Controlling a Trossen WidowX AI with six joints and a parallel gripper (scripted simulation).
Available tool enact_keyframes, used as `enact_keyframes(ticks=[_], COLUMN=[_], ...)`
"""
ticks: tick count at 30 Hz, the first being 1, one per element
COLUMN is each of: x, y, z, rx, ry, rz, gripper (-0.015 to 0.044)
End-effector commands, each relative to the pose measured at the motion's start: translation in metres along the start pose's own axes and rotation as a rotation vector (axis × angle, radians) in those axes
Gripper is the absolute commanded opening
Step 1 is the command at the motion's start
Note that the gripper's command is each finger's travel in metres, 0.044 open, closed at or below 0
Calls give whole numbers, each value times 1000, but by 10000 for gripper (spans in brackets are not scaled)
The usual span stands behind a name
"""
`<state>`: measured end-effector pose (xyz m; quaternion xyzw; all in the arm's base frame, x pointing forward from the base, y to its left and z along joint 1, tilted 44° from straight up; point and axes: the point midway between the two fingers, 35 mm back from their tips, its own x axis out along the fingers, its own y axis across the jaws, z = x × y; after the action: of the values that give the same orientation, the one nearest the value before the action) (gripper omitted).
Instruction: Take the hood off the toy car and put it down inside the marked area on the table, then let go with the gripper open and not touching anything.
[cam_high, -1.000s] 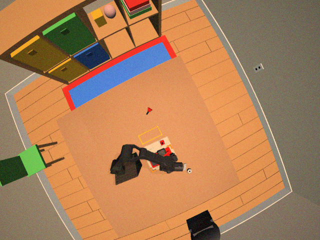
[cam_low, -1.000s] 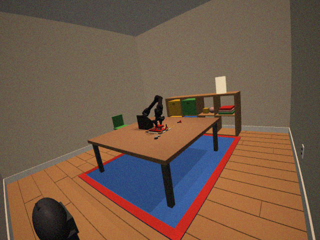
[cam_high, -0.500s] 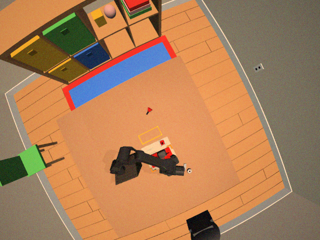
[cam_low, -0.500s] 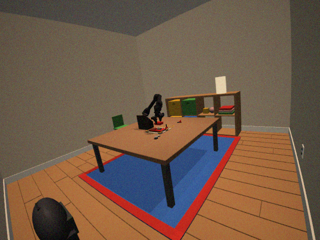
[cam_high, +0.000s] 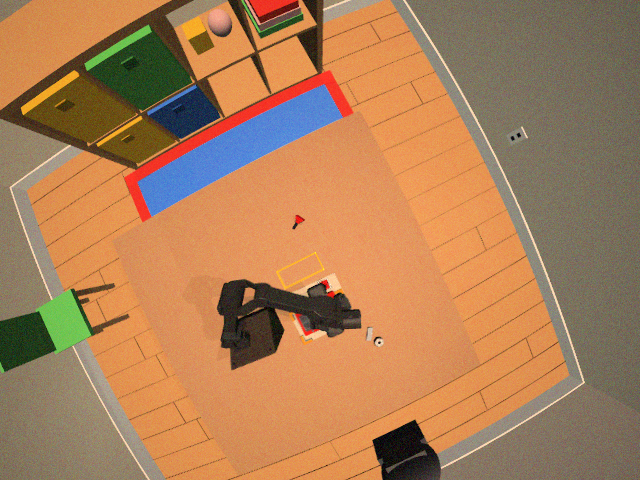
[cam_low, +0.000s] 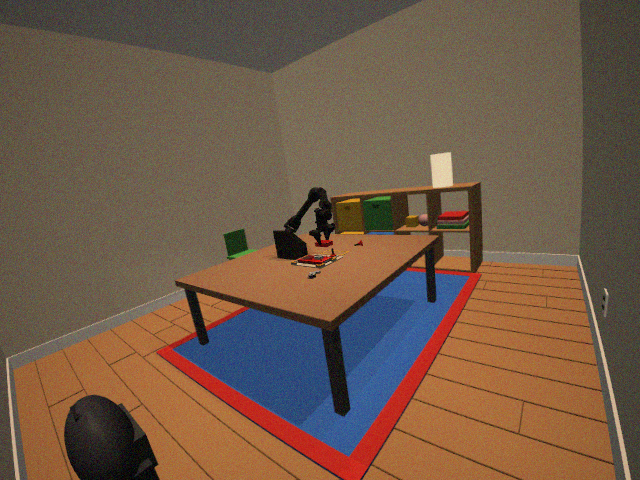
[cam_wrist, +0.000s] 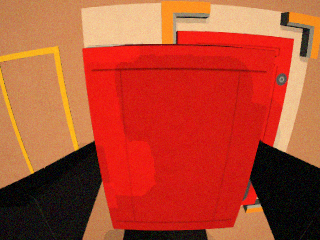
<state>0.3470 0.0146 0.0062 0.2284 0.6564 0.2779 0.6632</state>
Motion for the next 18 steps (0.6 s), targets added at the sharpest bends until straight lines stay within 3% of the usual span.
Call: enact_keyframes(ticks=[1,18], x=[-2,-5], y=[22,100], z=[-3,-23], rx=[3,0], ry=[-2,-3], rz=[4,9], gripper=[0,0])
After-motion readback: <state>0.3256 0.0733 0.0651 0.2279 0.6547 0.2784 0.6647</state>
